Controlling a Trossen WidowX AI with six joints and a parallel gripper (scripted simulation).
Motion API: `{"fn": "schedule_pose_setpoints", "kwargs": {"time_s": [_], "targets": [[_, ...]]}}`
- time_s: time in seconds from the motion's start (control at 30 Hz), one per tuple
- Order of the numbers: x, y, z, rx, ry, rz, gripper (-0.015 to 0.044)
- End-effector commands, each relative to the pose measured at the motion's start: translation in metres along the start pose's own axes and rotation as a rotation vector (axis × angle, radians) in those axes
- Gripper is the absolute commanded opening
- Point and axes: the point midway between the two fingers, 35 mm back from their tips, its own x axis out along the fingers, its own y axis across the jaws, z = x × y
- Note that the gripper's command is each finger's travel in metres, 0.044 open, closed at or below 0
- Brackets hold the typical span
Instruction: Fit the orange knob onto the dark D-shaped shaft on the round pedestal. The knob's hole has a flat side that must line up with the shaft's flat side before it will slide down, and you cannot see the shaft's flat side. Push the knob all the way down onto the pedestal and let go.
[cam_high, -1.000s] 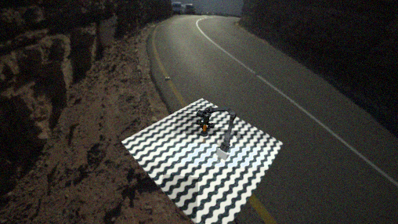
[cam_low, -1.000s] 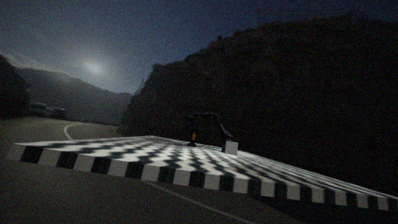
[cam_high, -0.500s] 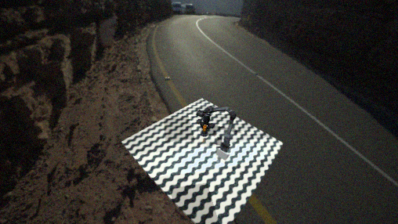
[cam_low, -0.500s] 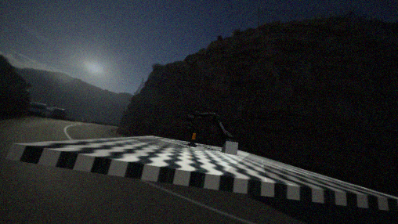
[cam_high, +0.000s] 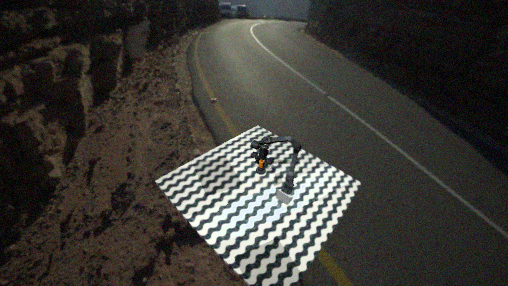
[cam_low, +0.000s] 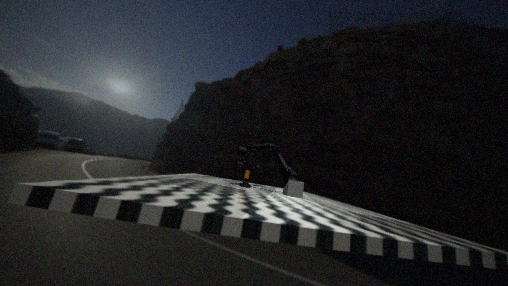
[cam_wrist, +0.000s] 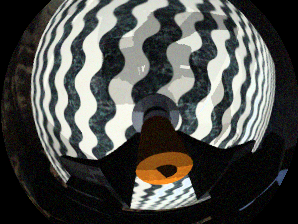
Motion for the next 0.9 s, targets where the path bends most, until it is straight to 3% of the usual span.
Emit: {"fn": "schedule_pose_setpoints", "kwargs": {"time_s": [0.0, 0.87], "targets": [[0.0002, -0.0008, 0.0001, 0.007, -0.003, 0.000, 0.0000], [-0.0019, -0.0015, 0.0004, 0.217, -0.002, 0.000, 0.0000]]}}
